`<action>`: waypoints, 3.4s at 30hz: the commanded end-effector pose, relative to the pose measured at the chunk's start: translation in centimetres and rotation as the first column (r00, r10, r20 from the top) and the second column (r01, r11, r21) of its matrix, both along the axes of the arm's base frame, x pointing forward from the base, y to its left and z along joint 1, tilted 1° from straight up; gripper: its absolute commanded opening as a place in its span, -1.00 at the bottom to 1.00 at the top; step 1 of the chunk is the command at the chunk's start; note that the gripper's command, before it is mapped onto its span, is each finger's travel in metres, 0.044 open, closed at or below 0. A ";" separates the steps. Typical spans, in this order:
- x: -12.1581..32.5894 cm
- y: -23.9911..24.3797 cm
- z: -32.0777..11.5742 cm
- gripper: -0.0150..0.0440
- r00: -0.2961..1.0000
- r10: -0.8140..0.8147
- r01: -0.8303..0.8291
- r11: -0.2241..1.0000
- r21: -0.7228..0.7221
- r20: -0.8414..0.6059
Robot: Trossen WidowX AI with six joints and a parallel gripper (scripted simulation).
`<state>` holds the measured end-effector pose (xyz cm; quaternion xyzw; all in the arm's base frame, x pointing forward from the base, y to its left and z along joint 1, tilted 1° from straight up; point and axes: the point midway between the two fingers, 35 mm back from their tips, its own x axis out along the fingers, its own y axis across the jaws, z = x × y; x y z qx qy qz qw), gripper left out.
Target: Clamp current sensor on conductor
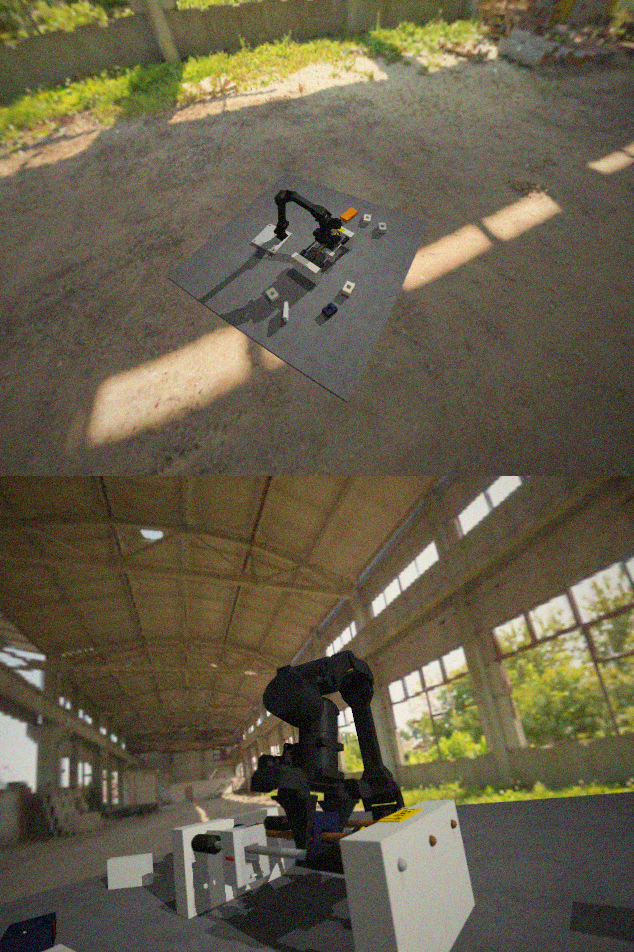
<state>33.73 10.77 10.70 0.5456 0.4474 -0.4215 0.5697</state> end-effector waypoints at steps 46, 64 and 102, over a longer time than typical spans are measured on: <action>0.0 0.0 0.1 0.06 1.000 -0.001 0.001 1.000 0.000 0.002; -0.2 0.0 0.1 -0.49 1.000 0.001 -0.001 1.000 -0.001 -0.028; -0.5 -0.1 0.0 0.41 0.996 -0.003 0.002 1.000 -0.008 -0.091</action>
